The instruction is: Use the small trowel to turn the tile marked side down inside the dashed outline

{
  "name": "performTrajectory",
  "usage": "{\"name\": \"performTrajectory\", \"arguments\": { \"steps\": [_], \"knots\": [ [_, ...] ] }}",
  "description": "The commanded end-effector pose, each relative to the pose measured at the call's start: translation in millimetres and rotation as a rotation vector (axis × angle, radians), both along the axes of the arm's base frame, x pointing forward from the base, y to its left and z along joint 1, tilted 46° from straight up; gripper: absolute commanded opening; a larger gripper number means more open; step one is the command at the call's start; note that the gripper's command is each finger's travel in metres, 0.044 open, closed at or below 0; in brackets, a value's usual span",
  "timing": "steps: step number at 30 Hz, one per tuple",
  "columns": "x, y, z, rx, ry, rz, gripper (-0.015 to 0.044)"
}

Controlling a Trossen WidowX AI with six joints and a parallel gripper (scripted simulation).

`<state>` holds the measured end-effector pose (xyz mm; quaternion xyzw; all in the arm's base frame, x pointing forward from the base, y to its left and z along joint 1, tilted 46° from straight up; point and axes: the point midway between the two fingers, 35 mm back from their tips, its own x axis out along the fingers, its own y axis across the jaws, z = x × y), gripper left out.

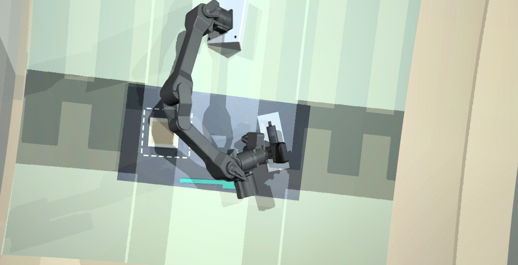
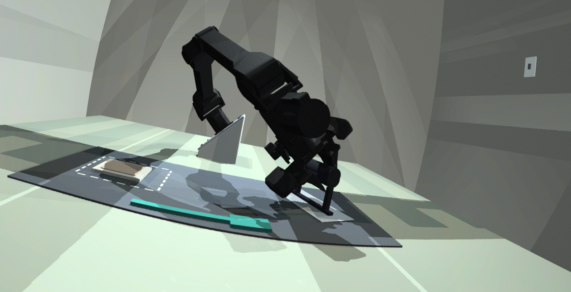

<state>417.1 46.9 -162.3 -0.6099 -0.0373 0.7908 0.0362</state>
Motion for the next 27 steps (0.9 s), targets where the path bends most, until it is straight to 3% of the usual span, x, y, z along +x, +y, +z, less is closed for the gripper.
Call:
{"name": "performTrajectory", "arguments": {
  "steps": [1,9,18,27],
  "knots": [
    [1,2,-1,0.005,-0.006,0.013,0.0105],
    [1,2,-1,0.005,-0.006,0.013,0.03],
    [1,2,1,0.005,-0.006,0.012,0.03],
    [15,-5,57,0.0,-0.002,0.007,0.03]
  ]
}}
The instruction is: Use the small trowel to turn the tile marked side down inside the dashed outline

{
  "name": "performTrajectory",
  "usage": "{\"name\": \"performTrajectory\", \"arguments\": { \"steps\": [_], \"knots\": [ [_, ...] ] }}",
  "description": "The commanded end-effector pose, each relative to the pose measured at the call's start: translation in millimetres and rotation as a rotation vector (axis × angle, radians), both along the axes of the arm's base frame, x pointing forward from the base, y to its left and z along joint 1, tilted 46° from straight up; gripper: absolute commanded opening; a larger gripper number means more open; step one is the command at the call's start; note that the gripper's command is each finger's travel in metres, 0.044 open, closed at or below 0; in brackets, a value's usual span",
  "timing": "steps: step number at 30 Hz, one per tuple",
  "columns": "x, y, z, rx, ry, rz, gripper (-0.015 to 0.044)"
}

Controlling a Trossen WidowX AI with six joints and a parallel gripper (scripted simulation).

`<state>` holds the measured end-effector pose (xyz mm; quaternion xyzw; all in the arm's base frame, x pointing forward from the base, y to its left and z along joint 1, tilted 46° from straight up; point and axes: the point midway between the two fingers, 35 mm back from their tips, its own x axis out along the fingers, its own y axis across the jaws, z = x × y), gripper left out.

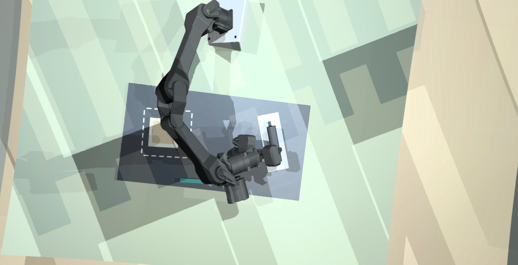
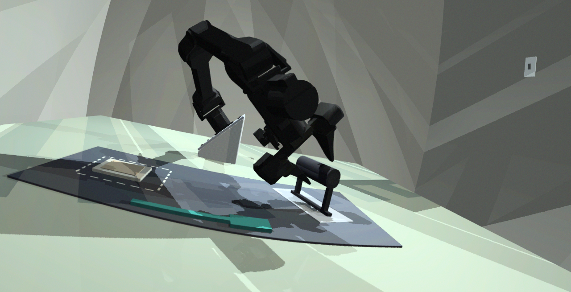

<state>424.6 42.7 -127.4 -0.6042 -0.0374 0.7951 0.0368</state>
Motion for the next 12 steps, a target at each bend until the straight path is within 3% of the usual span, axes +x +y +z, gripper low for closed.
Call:
{"name": "performTrajectory", "arguments": {
  "steps": [1,5,12],
  "knots": [
    [8,-1,22,-0.001,-0.017,0.007,0.03],
    [5,5,30,-0.001,-0.017,0.006,0.03],
    [-34,60,101,0.005,-0.019,-0.002,0.03]
  ]
}}
